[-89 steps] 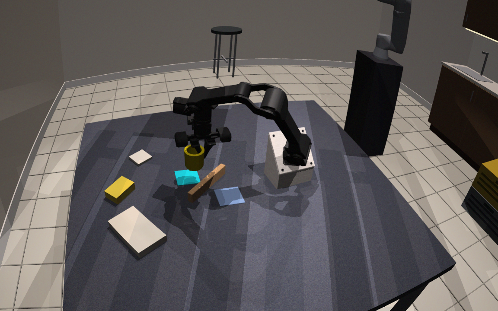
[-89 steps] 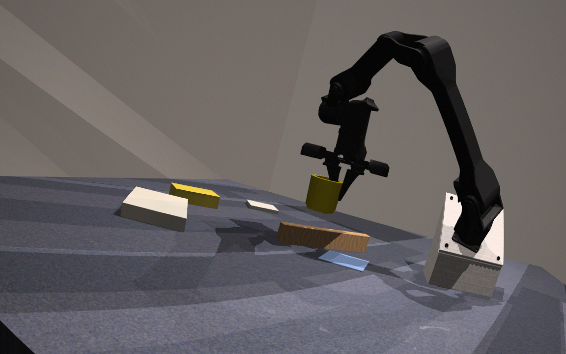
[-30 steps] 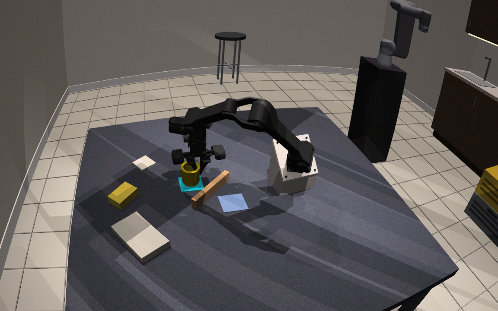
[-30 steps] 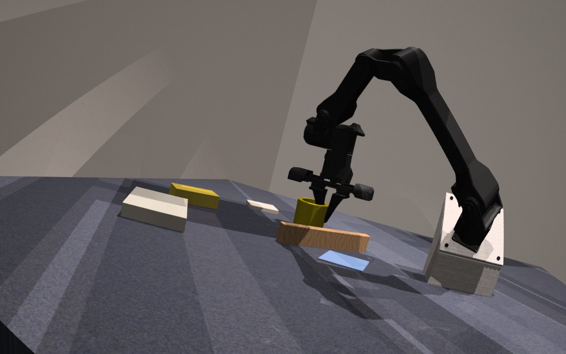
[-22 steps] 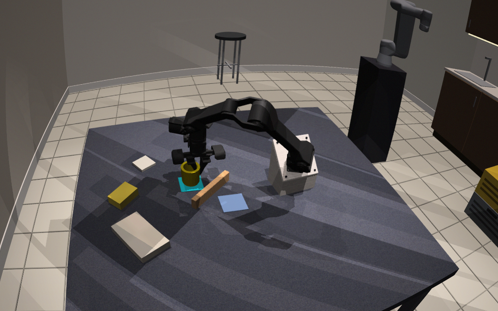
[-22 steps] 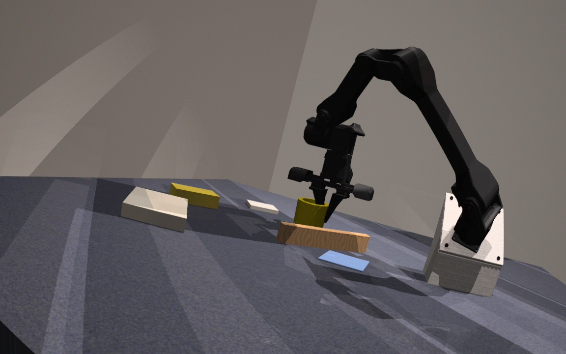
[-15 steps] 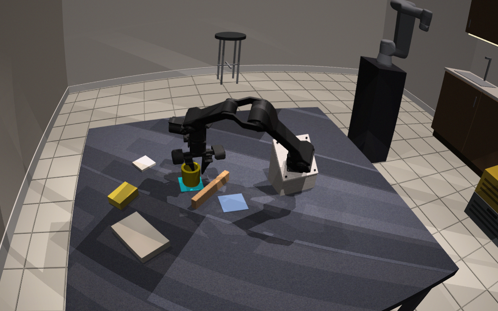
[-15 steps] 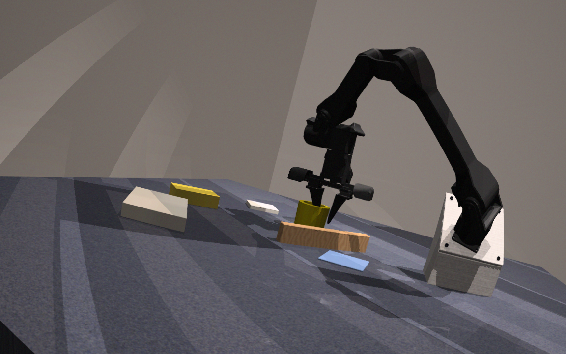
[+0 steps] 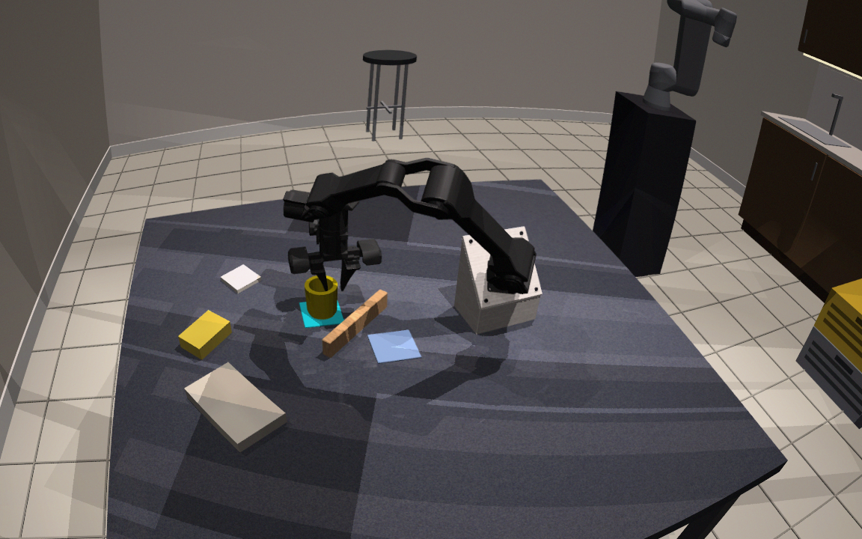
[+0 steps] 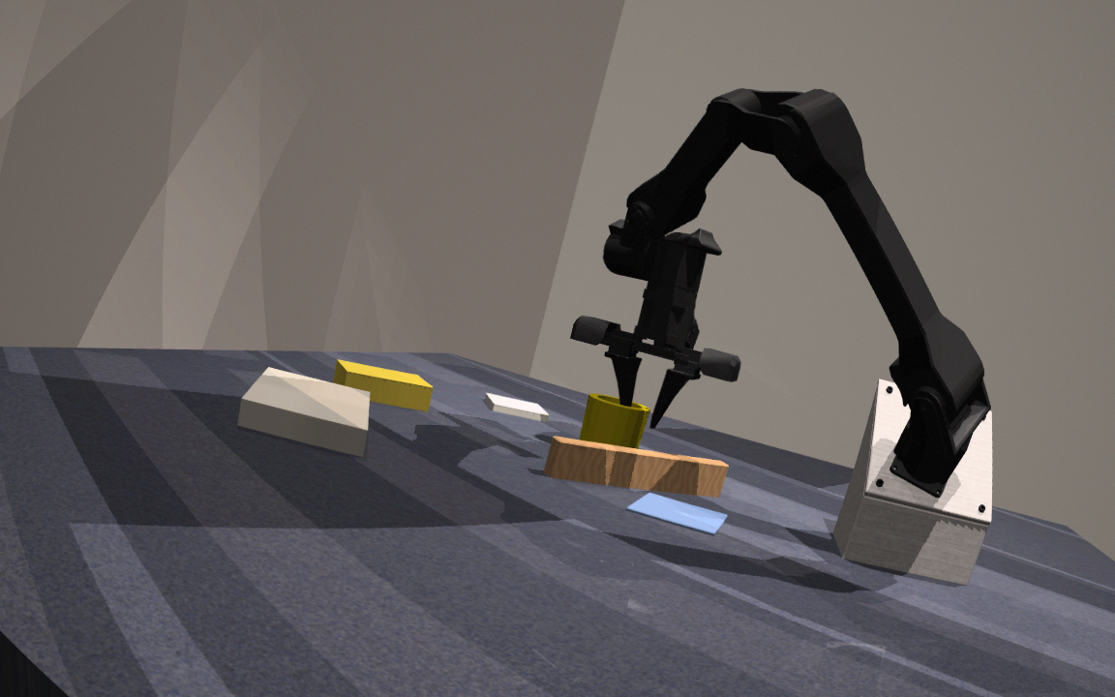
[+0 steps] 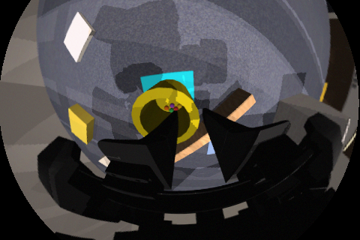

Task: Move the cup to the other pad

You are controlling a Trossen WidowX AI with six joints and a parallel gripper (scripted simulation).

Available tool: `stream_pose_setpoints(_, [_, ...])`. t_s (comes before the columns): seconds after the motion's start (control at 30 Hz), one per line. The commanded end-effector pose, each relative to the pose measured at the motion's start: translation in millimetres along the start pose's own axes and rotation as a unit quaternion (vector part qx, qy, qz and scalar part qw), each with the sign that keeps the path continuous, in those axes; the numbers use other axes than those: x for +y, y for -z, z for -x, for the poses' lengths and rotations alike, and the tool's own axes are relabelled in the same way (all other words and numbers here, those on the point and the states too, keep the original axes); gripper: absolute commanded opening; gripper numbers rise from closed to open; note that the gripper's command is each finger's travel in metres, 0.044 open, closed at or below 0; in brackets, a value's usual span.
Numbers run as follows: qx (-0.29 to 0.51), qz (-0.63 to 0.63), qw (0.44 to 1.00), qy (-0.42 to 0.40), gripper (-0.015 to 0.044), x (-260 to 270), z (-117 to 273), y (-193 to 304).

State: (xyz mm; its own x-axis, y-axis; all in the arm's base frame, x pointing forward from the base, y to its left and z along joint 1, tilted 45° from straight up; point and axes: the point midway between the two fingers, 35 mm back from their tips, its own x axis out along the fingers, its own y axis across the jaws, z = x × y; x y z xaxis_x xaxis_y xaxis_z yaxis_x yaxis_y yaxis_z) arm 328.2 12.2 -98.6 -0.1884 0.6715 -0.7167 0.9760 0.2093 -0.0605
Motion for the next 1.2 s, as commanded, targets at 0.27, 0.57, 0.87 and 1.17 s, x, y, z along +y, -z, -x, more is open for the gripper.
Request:
stream_pose_setpoints(0.27, [-0.003, 0.002, 1.000, -0.001, 0.0147, 0.9, 23.9, -0.6])
stream_pose_setpoints(0.57, [-0.002, 0.001, 1.000, -0.001, 0.0147, -1.6, 38.4, 0.6])
stream_pose_setpoints(0.87, [0.001, -0.002, 1.000, -0.001, 0.0383, -1.8, 34.7, 0.5])
stream_pose_setpoints(1.17, [-0.001, -0.001, 1.000, -0.001, 0.0440, -0.7, 65.5, 0.2])
